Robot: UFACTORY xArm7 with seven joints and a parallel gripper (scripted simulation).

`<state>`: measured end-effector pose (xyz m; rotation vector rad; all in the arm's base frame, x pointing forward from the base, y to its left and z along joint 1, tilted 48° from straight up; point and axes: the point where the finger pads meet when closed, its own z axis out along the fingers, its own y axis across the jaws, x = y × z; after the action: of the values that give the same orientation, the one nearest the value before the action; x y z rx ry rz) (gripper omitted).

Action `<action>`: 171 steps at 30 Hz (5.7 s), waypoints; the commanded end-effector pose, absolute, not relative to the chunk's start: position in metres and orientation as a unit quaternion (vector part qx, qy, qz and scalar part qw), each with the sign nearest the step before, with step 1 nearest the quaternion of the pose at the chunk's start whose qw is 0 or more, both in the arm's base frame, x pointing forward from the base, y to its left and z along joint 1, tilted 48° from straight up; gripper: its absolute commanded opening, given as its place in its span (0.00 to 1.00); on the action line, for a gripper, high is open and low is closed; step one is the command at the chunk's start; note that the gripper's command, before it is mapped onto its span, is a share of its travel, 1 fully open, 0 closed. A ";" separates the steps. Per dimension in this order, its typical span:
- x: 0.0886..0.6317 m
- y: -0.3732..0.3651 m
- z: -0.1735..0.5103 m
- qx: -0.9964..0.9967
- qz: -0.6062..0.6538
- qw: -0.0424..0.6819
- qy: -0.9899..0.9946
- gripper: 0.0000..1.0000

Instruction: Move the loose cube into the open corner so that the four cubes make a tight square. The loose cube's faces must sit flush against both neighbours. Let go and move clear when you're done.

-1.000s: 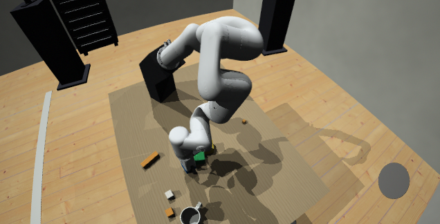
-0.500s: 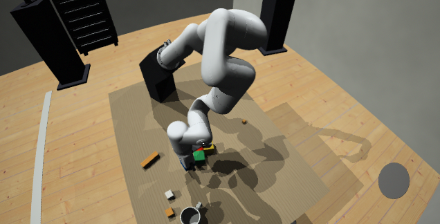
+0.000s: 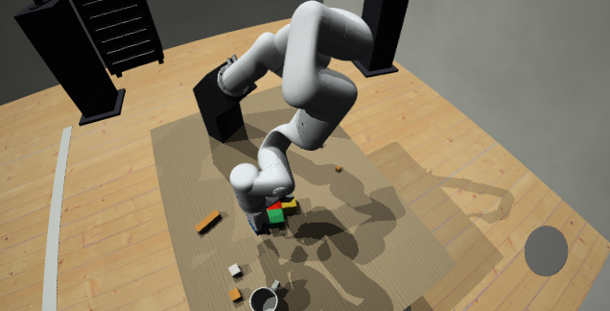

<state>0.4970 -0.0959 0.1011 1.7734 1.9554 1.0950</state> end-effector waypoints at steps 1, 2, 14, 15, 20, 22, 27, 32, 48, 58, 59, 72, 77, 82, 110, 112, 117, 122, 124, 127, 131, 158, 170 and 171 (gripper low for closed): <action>0.496 -0.098 0.103 0.615 0.379 0.143 0.677 0.00; 0.496 -0.098 0.103 0.615 0.379 0.143 0.677 0.00; 0.503 -0.074 0.120 0.656 0.387 0.117 0.637 0.00; 0.505 -0.064 0.127 0.672 0.389 0.108 0.621 0.00; 0.511 -0.033 0.148 0.718 0.397 0.078 0.567 0.00; 0.513 -0.018 0.158 0.739 0.400 0.063 0.538 0.00; 0.513 -0.008 0.165 0.751 0.402 0.054 0.520 0.00; 0.513 -0.008 0.165 0.751 0.402 0.054 0.520 0.00; 0.513 -0.008 0.165 0.751 0.402 0.054 0.520 0.00; 0.514 -0.008 0.166 0.751 0.402 0.054 0.521 0.00; 0.514 -0.008 0.166 0.752 0.402 0.054 0.521 0.00; 0.515 -0.009 0.167 0.752 0.401 0.054 0.521 0.00; 0.515 -0.009 0.167 0.752 0.401 0.054 0.521 0.00; 0.515 -0.009 0.167 0.752 0.401 0.054 0.521 0.00; 0.521 -0.006 0.161 0.752 0.401 0.054 0.521 0.00; 0.522 -0.005 0.160 0.752 0.401 0.054 0.521 0.00; 0.526 -0.003 0.156 0.752 0.401 0.054 0.521 0.00; 0.529 -0.002 0.153 0.752 0.401 0.054 0.521 0.00; 0.531 -0.001 0.151 0.752 0.401 0.054 0.521 0.00; 0.534 0.001 0.148 0.752 0.401 0.054 0.521 0.00; 0.538 0.003 0.144 0.752 0.401 0.054 0.521 0.00; 0.560 0.014 0.121 0.752 0.401 0.054 0.521 0.00; 0.566 0.018 0.115 0.752 0.401 0.054 0.521 0.00; 0.566 0.018 0.115 0.752 0.401 0.054 0.521 0.00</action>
<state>0.5649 0.0184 0.1146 2.2853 1.5858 1.2197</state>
